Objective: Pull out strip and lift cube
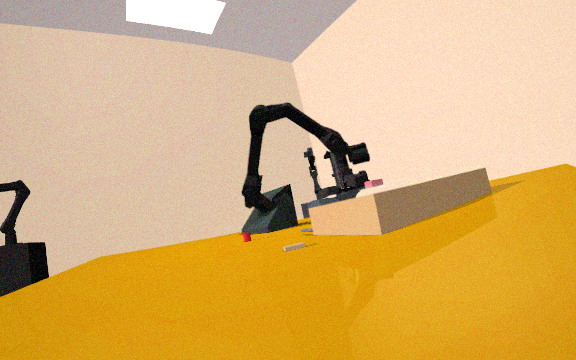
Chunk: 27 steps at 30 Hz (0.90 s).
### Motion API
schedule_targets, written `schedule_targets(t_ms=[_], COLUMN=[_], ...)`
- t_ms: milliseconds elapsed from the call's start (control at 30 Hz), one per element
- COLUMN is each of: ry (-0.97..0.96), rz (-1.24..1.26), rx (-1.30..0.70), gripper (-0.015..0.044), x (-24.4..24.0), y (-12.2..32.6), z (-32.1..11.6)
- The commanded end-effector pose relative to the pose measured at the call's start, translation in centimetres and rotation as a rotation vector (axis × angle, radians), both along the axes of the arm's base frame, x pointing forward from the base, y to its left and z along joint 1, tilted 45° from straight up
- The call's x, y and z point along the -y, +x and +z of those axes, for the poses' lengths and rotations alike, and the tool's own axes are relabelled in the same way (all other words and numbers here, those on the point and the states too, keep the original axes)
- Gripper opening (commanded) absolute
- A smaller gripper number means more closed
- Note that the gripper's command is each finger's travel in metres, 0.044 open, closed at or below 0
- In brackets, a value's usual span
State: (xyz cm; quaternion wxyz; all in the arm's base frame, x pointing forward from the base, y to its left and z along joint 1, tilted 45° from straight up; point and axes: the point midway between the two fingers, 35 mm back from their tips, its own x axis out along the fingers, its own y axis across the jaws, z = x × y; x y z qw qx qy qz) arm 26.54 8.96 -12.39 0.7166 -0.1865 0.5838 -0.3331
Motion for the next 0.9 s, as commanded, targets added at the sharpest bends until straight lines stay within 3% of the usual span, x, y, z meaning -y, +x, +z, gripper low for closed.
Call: schedule_targets(t_ms=[0,467,767,867], ry=[-0.003,-0.003,-0.001,0.007], rz=[-0.013,-0.013,-0.013,-0.083], rx=[-0.022,-0.023,-0.023,0.046], gripper=[0.0000,0.0000,0.0000,0.0079], x=[0.4,0.2,-3.3,-3.1], y=[-1.2,-2.7,-2.2,-0.6], z=[-0.4,-0.8,2.4,2.7])
